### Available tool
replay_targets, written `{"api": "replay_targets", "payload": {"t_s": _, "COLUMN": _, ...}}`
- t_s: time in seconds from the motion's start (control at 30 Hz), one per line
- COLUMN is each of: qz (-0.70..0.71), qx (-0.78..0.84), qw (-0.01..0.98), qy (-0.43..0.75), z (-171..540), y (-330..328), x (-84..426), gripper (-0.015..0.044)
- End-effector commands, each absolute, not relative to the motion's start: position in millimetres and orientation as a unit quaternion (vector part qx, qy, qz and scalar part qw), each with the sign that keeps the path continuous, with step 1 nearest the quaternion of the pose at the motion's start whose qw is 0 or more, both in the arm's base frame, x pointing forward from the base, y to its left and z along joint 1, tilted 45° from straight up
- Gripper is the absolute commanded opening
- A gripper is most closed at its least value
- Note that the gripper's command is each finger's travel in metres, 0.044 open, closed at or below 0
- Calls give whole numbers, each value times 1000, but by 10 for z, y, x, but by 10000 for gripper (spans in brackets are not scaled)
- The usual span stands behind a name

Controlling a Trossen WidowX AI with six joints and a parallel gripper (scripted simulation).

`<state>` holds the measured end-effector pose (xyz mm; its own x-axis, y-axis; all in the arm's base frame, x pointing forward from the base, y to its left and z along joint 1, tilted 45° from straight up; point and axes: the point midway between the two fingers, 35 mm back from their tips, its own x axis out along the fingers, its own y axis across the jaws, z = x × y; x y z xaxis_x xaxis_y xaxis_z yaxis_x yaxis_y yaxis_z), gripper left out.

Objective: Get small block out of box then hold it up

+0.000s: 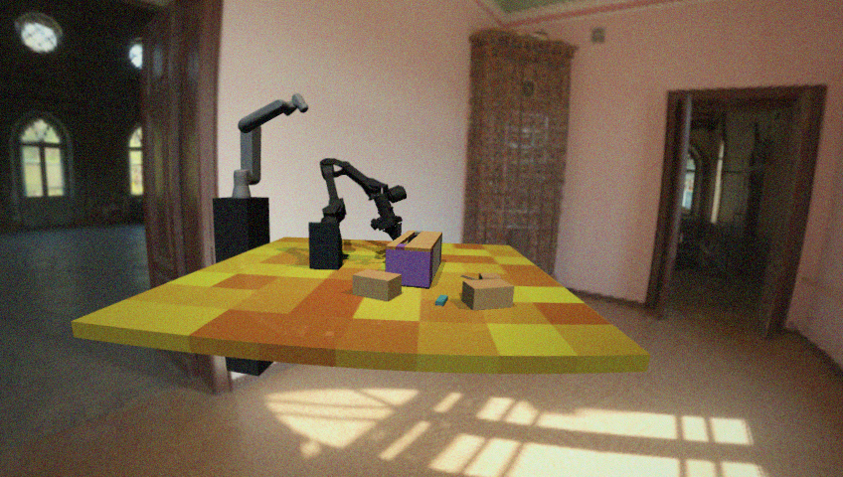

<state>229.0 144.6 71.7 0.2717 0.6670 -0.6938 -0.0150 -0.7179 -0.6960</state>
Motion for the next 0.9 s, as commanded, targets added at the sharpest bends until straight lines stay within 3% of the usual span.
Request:
{"api": "replay_targets", "payload": {"t_s": 0.0, "qz": 563, "qx": -735, "qw": 309, "qy": -217, "z": 593, "y": 1544, "x": 2237, "gripper": 285}}
{"api": "replay_targets", "payload": {"t_s": 0.87, "qz": 564, "qx": -735, "qw": 307, "qy": -216, "z": 332, "y": 1799, "x": 2212, "gripper": 285}}
